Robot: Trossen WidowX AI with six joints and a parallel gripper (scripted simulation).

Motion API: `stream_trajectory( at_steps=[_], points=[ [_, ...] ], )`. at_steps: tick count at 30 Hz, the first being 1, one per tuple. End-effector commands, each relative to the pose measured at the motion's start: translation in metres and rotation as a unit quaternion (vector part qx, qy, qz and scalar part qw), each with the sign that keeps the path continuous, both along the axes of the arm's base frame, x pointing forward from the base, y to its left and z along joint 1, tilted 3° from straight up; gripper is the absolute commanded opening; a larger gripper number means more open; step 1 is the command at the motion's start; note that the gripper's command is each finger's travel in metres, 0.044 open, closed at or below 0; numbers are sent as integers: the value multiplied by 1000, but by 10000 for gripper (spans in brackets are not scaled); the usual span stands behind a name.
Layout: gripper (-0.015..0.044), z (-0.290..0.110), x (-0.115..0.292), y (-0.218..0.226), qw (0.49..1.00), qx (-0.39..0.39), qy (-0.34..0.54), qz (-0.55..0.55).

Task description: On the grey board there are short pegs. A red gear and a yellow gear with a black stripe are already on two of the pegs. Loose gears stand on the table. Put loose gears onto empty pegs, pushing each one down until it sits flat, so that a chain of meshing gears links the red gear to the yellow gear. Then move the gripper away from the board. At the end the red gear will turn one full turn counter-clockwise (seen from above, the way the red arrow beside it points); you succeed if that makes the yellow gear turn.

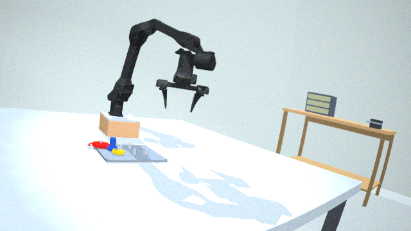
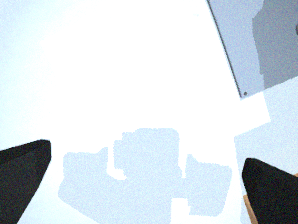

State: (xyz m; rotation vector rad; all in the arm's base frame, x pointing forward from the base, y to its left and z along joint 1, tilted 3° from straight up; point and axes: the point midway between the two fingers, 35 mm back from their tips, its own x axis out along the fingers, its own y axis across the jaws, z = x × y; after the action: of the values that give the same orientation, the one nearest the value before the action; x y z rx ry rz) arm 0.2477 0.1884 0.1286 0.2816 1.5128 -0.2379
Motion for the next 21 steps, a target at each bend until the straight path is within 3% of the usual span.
stream_trajectory(
  at_steps=[1, 7, 21],
  points=[
    [440, 8, -34, 37, 1000, 3, -3, -2],
    [440, 15, -97, 82, 1000, 6, -3, -2],
    [440, 15, -99, 84, 1000, 6, -3, -2]
  ],
)
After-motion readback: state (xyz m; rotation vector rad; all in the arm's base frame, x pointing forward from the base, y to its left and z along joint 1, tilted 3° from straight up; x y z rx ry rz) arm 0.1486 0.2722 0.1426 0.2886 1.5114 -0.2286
